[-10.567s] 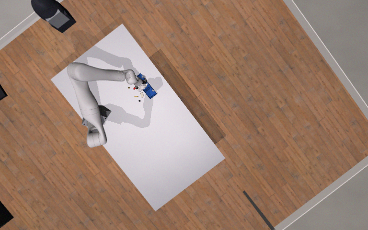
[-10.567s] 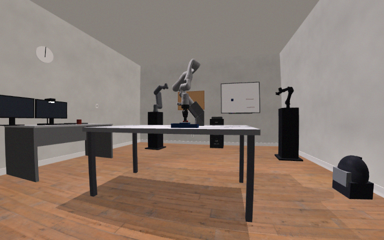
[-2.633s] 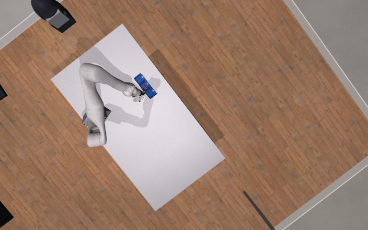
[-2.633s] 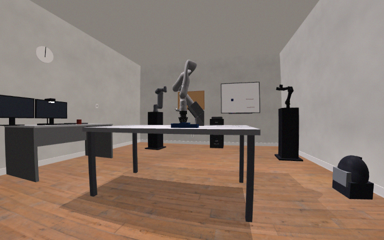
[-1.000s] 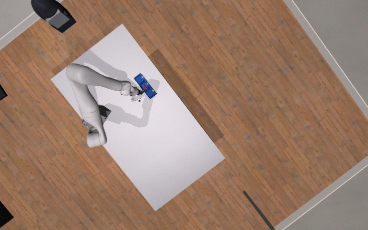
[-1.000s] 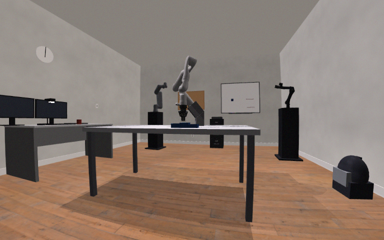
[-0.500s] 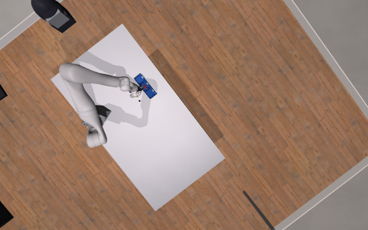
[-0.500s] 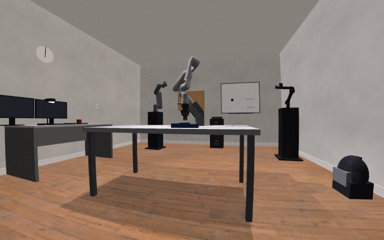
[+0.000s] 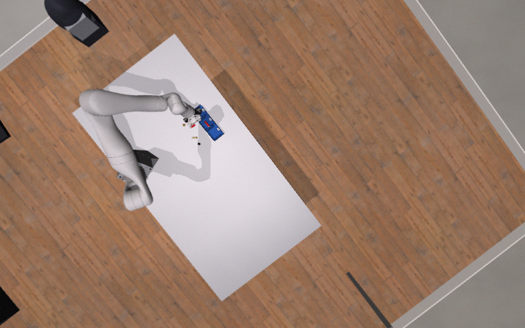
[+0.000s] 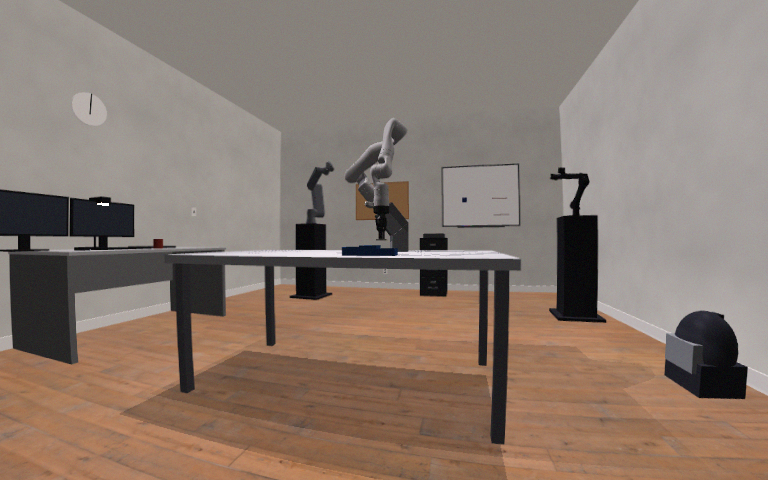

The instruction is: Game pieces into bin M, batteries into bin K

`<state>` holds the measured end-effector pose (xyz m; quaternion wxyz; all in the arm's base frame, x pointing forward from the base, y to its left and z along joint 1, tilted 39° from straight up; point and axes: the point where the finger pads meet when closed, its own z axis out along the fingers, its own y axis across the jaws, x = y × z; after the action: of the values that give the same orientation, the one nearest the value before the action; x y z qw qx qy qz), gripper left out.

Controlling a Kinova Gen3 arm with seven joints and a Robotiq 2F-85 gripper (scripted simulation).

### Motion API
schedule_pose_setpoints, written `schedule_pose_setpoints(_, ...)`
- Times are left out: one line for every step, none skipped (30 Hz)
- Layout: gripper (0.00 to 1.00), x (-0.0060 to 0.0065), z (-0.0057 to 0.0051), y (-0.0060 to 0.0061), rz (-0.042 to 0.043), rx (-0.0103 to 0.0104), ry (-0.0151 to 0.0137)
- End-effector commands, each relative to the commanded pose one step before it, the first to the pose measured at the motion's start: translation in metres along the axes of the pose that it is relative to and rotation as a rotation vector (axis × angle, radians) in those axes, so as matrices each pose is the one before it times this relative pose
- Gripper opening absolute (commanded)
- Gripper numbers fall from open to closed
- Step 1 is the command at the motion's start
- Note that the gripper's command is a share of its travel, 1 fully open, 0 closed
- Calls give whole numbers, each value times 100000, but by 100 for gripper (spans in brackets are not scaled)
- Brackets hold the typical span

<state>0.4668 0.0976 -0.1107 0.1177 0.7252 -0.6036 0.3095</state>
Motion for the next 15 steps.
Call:
schedule_pose_setpoints(21, -1192, 168, -541, -2702, -422, 525)
schedule_pose_setpoints(21, -467, 29, -306, 90, -64, 40)
schedule_pose_setpoints(21, -539, -26, -308, -55, 48, 5)
schedule_pose_setpoints(21, -528, -18, -308, -33, 32, 10)
schedule_pose_setpoints(21, -501, 3, -307, 21, -10, 23)
schedule_pose_setpoints(21, -291, 20, -182, 60, -42, 25)
schedule_pose_setpoints(21, -71, 26, -51, 69, -51, 20)
schedule_pose_setpoints(21, -39, 17, -20, 41, -29, 10)
schedule_pose_setpoints(21, -26, 6, -7, 16, -12, 5)
schedule_pose_setpoints(21, -19, 2, 14, -11, -13, -10)
schedule_pose_setpoints(21, -64, 30, 95, -79, -147, -95)
schedule_pose_setpoints(21, -18, 15, 57, -39, -73, -47)
schedule_pose_setpoints(21, 19, 6, -22, -604, 166, -9)
schedule_pose_setpoints(21, 31, 8, -32, -224, 167, -9)
schedule_pose_setpoints(21, 56, 6, 20, -42, 33, -14)
